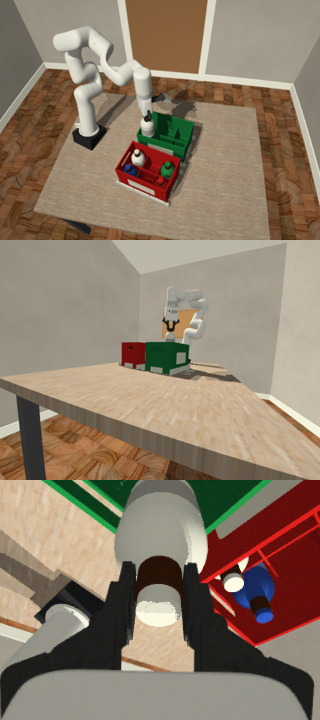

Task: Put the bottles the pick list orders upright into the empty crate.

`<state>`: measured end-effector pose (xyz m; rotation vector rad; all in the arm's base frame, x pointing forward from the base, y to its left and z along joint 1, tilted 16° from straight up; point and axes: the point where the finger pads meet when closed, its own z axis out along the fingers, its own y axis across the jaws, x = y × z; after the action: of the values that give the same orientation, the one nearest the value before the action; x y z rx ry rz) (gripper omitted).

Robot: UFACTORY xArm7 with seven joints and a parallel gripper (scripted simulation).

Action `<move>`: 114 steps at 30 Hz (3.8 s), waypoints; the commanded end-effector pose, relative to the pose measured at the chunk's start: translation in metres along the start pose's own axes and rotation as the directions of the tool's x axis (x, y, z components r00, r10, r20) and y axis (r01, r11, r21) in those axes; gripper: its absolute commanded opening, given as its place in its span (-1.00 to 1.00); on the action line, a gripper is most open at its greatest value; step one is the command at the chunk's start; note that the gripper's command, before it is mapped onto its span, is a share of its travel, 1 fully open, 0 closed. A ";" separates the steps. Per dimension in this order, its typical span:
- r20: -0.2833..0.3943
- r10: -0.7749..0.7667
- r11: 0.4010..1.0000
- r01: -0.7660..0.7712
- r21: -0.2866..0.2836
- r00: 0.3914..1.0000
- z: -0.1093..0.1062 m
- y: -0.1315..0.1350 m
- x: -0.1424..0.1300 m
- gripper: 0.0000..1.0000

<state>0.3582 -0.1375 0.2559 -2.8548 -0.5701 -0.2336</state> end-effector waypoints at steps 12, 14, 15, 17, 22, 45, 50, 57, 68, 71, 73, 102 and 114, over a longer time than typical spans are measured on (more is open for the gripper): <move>-0.004 0.000 1.000 0.000 -0.004 1.000 0.012 0.001 0.001 -1.00; -0.004 0.000 1.000 0.000 -0.004 1.000 0.014 0.001 0.001 -1.00; -0.004 0.000 1.000 0.000 -0.004 1.000 0.014 0.001 0.001 -1.00; -0.004 0.000 1.000 0.000 -0.004 1.000 0.015 0.001 0.001 -1.00; -0.004 0.000 1.000 0.000 -0.004 1.000 0.020 0.001 0.001 -1.00; -0.004 0.000 1.000 0.000 -0.004 1.000 0.041 0.001 0.001 -1.00; -0.004 0.000 1.000 0.000 -0.004 1.000 0.044 0.001 0.001 -1.00; -0.004 0.000 1.000 0.000 -0.004 1.000 0.051 0.001 0.001 -1.00; -0.004 0.000 1.000 0.000 -0.004 1.000 0.060 0.001 0.001 -1.00; -0.004 0.000 1.000 0.000 -0.004 1.000 0.063 0.001 0.001 -1.00; -0.004 0.000 1.000 0.000 -0.004 1.000 0.065 0.001 0.001 -1.00; -0.004 0.000 1.000 0.000 -0.004 1.000 0.090 0.001 0.001 -1.00; -0.004 0.000 1.000 0.000 -0.004 1.000 0.102 0.001 0.001 -1.00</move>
<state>0.3696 -0.1130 0.1593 -2.8552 -0.5700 -0.2343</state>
